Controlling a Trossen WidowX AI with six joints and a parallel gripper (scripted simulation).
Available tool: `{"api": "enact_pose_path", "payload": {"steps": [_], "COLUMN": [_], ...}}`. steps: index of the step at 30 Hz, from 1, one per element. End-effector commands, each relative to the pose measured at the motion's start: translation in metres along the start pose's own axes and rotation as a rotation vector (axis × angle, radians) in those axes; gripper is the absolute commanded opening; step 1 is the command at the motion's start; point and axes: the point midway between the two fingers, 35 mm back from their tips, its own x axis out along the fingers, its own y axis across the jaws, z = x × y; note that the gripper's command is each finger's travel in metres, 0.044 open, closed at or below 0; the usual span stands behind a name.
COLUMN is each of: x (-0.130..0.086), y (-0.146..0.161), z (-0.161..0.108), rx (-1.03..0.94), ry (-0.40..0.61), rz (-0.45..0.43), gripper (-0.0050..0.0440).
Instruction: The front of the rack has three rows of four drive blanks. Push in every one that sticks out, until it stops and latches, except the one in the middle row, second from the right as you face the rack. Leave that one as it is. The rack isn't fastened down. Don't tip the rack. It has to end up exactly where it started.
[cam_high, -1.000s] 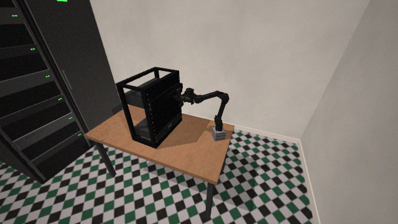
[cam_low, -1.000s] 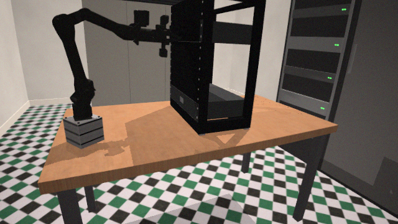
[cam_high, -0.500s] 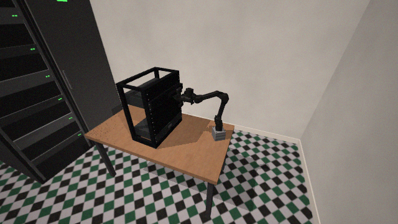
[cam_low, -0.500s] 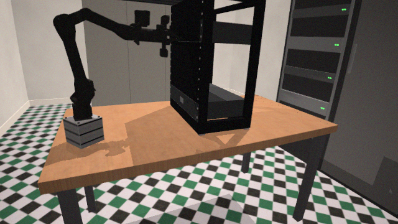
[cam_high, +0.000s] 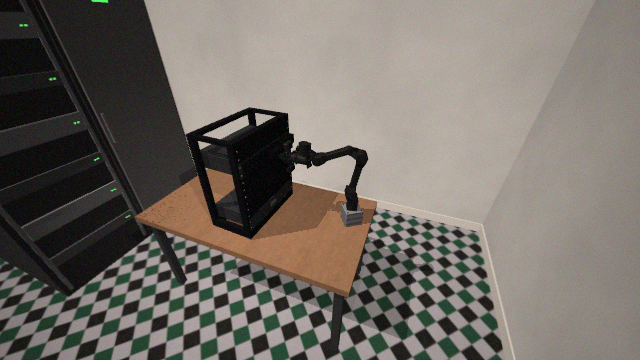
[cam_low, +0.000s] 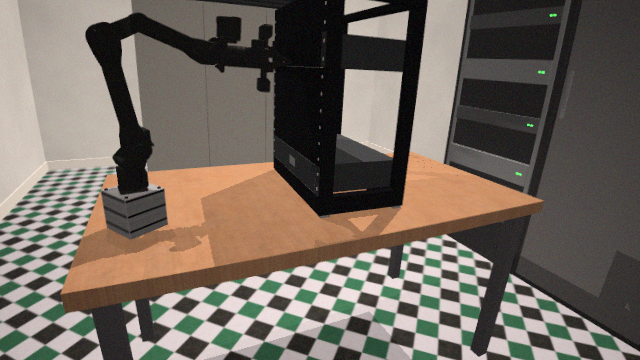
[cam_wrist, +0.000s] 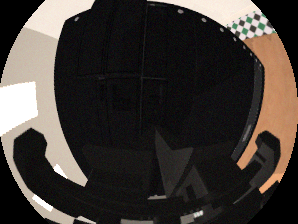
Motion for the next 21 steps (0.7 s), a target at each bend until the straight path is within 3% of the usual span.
{"api": "enact_pose_path", "payload": {"steps": [1, 21], "x": [-0.0024, 0.0005], "y": [0.0179, 0.0189], "z": [0.0028, 0.0032], "rx": [0.021, 0.021], "ry": [-0.003, -0.003], "rz": [0.041, 0.041], "gripper": [0.0000, 0.0000]}}
